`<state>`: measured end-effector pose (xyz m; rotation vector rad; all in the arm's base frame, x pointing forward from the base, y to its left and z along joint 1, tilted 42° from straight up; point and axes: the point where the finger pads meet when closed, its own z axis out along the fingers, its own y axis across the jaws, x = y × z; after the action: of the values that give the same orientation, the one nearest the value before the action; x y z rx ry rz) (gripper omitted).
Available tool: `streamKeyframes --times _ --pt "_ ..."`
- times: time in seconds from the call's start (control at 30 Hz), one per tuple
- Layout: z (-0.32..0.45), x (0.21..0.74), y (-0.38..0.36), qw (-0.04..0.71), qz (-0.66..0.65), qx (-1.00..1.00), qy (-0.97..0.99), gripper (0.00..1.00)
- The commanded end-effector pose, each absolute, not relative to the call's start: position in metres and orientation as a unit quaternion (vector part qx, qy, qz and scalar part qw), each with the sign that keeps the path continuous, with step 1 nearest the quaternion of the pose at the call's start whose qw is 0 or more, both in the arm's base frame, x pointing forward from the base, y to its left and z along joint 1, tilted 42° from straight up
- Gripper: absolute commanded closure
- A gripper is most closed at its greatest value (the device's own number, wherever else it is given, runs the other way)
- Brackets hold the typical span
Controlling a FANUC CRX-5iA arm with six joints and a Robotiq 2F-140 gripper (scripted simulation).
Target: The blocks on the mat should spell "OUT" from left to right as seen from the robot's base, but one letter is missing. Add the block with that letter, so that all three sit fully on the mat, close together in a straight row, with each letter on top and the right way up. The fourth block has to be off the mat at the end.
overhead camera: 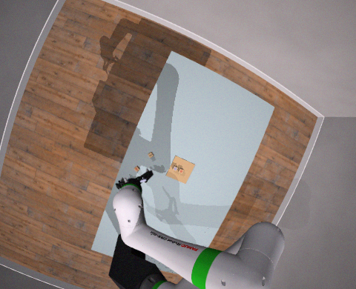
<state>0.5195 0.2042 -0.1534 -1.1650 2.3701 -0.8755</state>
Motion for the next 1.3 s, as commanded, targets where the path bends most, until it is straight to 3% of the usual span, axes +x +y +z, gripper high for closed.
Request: streamKeyframes --times 0.0,1.27 --pt "-0.1540 0.5200 0.2041 0.205 -0.297 -0.354 0.863 0.00" --pt "-0.1588 0.5249 0.2022 0.327 -0.153 0.126 0.924 0.00"
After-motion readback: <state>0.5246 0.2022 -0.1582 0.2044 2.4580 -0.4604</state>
